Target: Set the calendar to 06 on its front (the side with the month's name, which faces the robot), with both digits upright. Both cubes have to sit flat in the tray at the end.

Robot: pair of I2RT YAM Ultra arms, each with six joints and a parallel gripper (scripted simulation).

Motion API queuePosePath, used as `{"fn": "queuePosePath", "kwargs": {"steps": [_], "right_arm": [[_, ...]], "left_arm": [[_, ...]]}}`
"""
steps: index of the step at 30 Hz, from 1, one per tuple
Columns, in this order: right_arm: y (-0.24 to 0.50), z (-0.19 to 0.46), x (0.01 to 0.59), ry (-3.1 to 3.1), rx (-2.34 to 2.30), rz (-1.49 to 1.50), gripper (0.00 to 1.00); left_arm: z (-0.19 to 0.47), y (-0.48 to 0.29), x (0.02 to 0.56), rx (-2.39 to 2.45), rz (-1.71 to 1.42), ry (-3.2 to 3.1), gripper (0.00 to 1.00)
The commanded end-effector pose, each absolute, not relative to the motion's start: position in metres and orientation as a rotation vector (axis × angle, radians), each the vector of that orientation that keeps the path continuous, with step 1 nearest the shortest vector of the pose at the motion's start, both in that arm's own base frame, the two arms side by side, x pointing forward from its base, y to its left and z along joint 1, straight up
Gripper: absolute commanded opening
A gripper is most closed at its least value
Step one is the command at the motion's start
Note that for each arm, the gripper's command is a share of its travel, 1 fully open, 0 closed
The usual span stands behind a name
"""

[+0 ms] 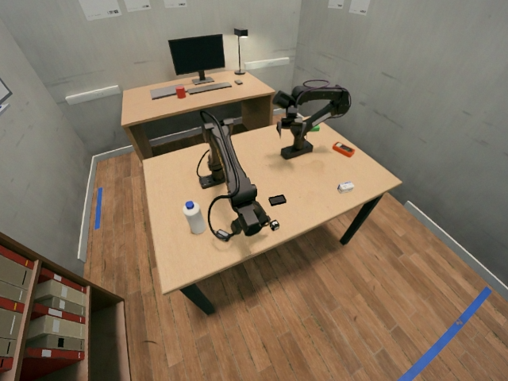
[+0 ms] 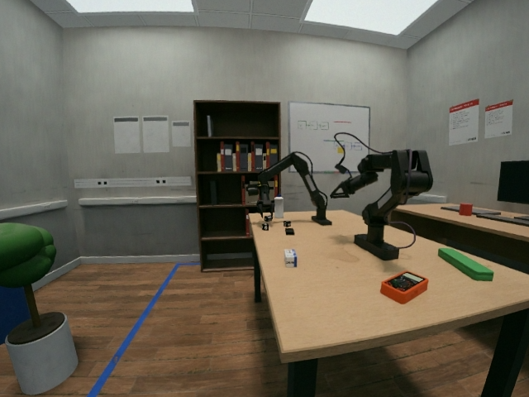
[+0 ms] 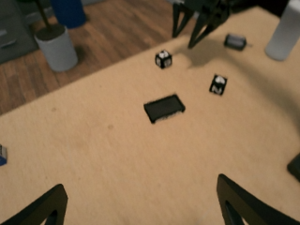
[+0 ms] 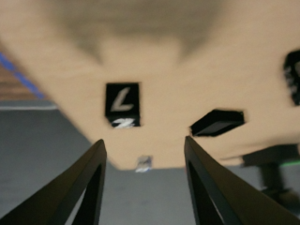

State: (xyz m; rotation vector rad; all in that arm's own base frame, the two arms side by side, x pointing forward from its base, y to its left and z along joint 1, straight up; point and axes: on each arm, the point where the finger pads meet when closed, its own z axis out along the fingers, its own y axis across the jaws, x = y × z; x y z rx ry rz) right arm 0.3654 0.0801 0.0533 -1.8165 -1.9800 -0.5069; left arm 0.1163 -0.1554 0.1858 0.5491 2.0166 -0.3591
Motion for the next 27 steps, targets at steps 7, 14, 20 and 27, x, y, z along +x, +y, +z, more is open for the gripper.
{"fn": "queuePosePath", "kwargs": {"steps": [7,14,20,27], "right_arm": [[0.058,0.055,0.3,-2.336,-1.412,-0.191,0.55],[0.056,0.059,0.28,-2.541,-1.042,-0.173,0.55],[0.056,0.059,0.277,-2.654,-0.819,-0.191,0.55],[0.059,0.06,0.271,-2.806,-0.381,-0.242,0.55]], "left_arm": [[0.175,-0.158,0.11,0.681,-0.409,2.136,1.0],[0.164,-0.155,0.11,0.745,-0.449,2.184,1.0],[0.165,-0.158,0.108,0.788,-0.493,2.183,1.0],[0.168,-0.159,0.109,0.839,-0.559,2.153,1.0]]}}
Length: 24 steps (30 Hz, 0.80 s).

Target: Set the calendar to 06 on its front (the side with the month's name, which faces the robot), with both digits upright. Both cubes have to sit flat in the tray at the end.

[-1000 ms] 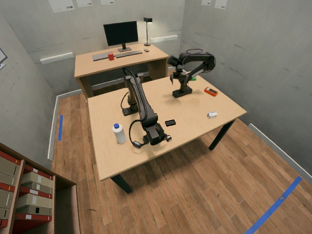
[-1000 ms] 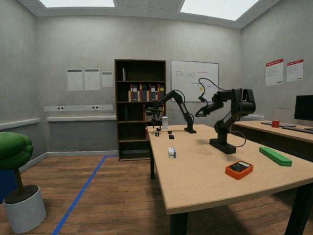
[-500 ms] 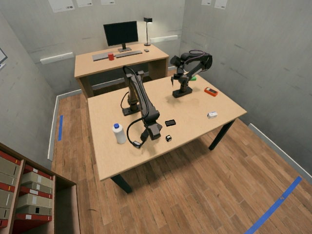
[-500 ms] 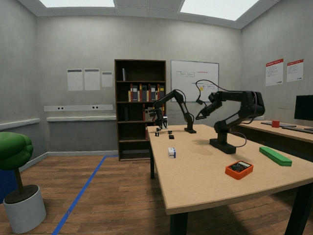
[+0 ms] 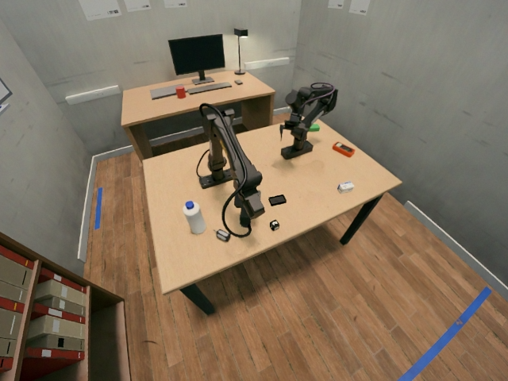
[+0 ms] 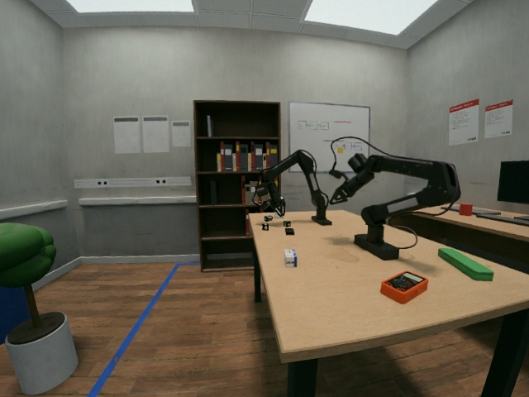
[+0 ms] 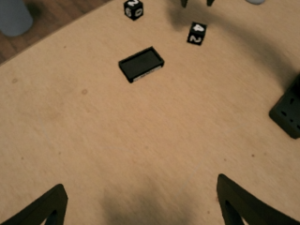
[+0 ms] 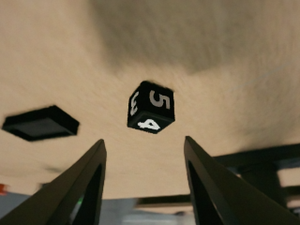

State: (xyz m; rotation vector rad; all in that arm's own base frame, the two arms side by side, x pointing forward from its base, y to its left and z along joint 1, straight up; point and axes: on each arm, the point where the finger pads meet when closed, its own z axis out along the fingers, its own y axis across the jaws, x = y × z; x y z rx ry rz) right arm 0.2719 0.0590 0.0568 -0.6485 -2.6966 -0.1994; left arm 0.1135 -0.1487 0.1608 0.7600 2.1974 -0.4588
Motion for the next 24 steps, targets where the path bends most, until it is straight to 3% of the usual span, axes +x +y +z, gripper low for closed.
{"fn": "queuePosePath", "kwargs": {"steps": [1,24], "right_arm": [[0.06,0.06,0.271,-2.822,-0.323,-0.249,0.55],[0.069,0.061,0.26,-2.839,1.005,-0.29,0.55]], "left_arm": [[0.168,-0.159,0.109,0.846,-0.567,2.146,1.0],[0.191,-0.165,0.11,0.962,-0.678,1.95,1.0]]}}
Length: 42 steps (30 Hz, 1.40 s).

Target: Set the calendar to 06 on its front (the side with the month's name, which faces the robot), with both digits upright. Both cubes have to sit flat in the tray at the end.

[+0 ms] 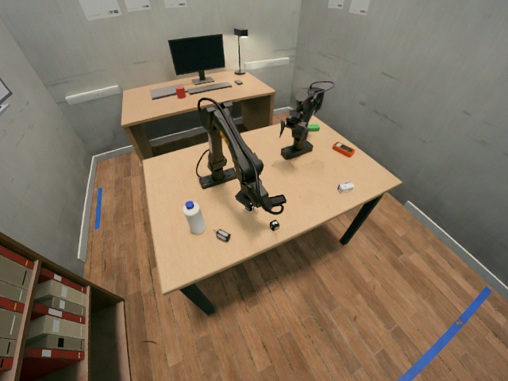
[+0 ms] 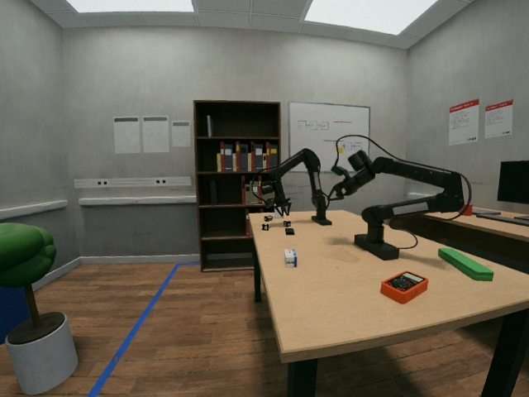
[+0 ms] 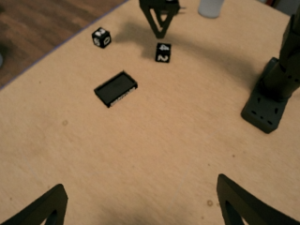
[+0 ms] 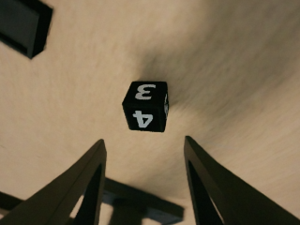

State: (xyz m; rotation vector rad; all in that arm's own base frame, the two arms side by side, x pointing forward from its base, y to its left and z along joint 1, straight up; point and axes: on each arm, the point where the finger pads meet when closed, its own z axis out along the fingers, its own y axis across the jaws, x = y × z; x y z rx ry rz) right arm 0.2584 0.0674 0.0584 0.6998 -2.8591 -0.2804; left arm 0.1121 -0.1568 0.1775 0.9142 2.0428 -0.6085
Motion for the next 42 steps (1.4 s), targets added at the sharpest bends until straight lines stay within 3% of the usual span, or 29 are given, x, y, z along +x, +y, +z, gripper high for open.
{"fn": "queuePosePath", "kwargs": {"steps": [1,31,42], "right_arm": [[0.069,0.061,0.26,-2.839,1.005,-0.29,0.55],[0.07,0.059,0.257,-1.866,2.575,-0.01,0.55],[0.073,0.045,0.247,-1.508,2.773,0.029,0.55]], "left_arm": [[0.191,-0.165,0.11,0.962,-0.678,1.95,1.0],[0.205,-0.163,0.115,0.989,-0.677,1.821,1.0],[0.205,-0.163,0.115,0.989,-0.677,1.821,1.0]]}}
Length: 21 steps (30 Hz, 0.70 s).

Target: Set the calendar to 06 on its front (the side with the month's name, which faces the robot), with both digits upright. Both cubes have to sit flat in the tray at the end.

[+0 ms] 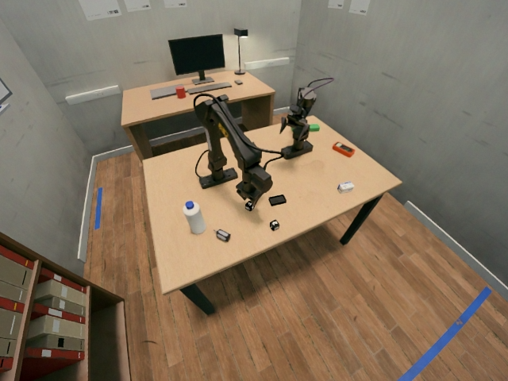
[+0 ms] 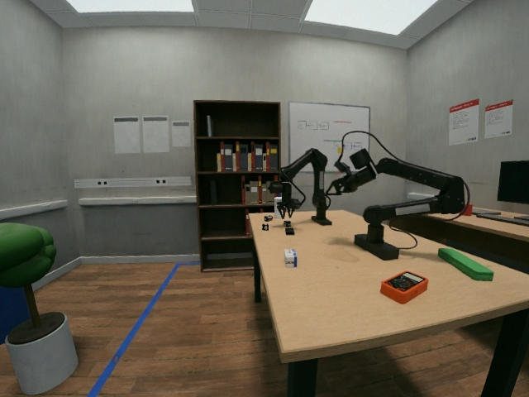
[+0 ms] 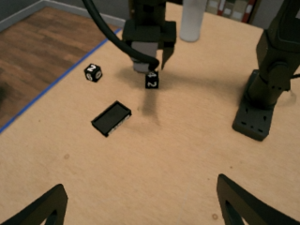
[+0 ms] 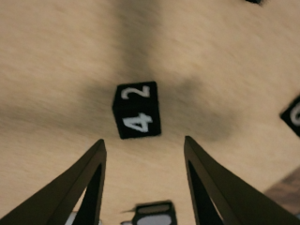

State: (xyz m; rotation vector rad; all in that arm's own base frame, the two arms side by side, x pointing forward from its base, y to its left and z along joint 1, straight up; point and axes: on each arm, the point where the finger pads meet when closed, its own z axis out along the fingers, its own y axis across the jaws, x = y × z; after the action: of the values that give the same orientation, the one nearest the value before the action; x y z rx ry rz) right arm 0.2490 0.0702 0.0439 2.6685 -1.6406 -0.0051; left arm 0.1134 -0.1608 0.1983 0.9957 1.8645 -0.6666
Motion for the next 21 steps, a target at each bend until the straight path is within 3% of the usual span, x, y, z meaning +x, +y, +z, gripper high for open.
{"fn": "queuePosePath", "kwargs": {"steps": [1,21], "right_arm": [[0.073,0.045,0.247,-1.506,2.773,0.028,0.55],[0.076,0.028,0.243,-1.534,2.756,-0.001,0.55]], "left_arm": [[0.205,-0.163,0.115,0.989,-0.677,1.821,1.0],[0.205,-0.163,0.113,0.998,-0.68,1.83,1.0]]}}
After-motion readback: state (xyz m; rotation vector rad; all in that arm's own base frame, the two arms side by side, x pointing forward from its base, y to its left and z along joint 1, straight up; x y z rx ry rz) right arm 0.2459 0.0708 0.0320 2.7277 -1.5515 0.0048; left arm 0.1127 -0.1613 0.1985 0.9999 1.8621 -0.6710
